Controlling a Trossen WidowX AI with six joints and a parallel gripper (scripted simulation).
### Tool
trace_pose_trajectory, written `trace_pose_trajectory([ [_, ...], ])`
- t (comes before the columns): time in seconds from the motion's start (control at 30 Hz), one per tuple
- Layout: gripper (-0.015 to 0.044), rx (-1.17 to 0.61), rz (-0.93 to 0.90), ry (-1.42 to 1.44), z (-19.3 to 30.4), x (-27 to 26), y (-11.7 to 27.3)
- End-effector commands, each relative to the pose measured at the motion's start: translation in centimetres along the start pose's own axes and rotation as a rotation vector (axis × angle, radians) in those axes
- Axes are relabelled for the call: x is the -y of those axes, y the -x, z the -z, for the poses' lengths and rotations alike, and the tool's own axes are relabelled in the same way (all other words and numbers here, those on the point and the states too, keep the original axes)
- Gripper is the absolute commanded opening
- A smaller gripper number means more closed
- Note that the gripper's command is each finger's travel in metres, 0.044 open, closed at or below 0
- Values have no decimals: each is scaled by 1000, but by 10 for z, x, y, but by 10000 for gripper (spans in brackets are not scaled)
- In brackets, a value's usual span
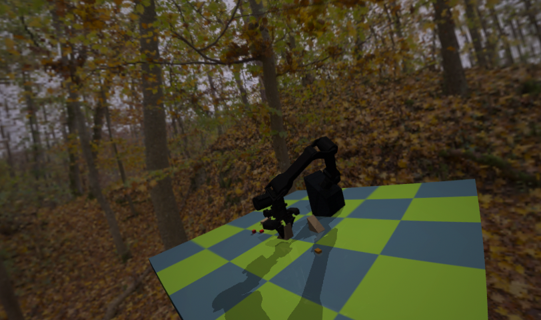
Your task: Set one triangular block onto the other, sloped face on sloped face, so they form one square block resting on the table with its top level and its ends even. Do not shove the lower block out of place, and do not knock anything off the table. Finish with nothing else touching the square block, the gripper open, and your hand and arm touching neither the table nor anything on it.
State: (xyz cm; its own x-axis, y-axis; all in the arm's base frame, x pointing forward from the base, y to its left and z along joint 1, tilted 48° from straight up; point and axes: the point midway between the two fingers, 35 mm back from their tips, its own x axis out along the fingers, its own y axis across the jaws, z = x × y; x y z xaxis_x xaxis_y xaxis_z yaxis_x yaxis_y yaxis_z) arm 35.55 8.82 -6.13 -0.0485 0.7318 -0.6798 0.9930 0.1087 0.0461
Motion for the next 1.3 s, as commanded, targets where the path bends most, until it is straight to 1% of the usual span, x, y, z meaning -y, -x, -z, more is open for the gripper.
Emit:
trace_pose_trajectory([
  [0.0,0,-4,2,-11,0,3,-6],
  [0.27,0,-5,-1,-13,0,3,-19],
  [0.47,0,-6,-2,-13,0,3,-20],
  [1.03,440,-2,-2,-5,1,2,-19],
  [1.27,440,-2,-2,-5,0,2,-17],
])
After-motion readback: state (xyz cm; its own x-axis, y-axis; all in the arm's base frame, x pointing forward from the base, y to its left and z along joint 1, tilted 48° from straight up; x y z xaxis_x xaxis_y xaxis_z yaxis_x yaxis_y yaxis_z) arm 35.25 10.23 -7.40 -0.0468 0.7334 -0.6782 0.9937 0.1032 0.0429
